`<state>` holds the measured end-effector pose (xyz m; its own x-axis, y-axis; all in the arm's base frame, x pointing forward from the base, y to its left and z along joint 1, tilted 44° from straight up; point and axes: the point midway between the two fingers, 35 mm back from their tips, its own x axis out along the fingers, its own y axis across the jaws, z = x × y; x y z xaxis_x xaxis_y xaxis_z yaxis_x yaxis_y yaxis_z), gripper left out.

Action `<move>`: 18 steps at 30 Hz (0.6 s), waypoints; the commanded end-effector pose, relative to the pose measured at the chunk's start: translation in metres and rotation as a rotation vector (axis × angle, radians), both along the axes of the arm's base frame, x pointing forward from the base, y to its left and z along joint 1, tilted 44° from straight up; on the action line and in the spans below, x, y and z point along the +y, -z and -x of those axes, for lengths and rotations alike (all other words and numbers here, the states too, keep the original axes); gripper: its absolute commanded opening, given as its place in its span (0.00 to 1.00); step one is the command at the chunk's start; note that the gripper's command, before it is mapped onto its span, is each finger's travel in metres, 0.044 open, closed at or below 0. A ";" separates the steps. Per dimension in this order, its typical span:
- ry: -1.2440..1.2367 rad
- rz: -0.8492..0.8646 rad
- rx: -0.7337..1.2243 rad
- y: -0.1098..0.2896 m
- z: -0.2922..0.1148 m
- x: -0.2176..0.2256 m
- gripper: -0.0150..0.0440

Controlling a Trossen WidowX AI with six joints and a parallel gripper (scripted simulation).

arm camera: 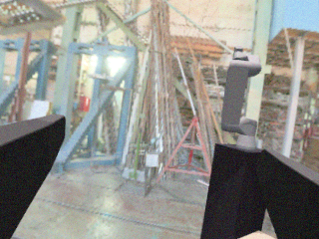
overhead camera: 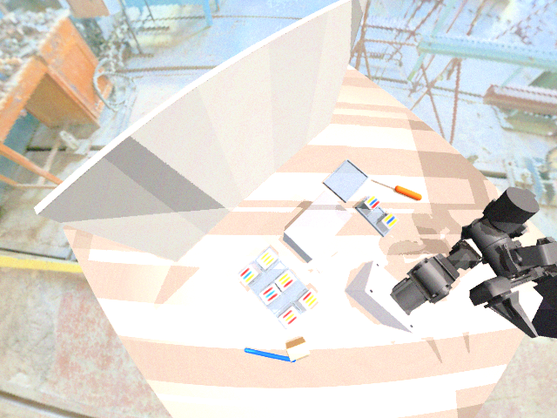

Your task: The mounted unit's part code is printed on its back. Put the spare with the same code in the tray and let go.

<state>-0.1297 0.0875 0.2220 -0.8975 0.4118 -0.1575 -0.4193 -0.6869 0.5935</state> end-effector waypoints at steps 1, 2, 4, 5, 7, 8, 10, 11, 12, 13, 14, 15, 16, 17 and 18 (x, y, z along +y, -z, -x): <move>0.000 0.000 0.000 0.000 0.000 0.000 0.98; 0.000 0.000 0.000 0.000 0.000 0.000 1.00; 0.000 0.000 0.000 0.000 0.000 0.000 1.00; 0.000 0.000 0.000 0.000 0.000 0.000 1.00; 0.009 0.007 -0.003 0.000 -0.001 0.002 1.00; 0.037 0.030 -0.012 -0.001 -0.003 0.006 1.00; 0.136 0.113 -0.047 -0.004 -0.014 0.024 1.00; 0.190 0.159 -0.067 -0.004 -0.021 0.033 1.00; 0.242 0.205 -0.087 -0.005 -0.028 0.042 1.00; 0.294 0.251 -0.107 -0.005 -0.036 0.051 1.00; 0.345 0.298 -0.128 -0.004 -0.044 0.060 1.00; 0.396 0.345 -0.150 -0.004 -0.053 0.068 1.00; 0.445 0.392 -0.172 -0.002 -0.062 0.076 1.00; 0.494 0.439 -0.195 -0.001 -0.072 0.083 1.00; 0.541 0.486 -0.219 0.001 -0.082 0.090 1.00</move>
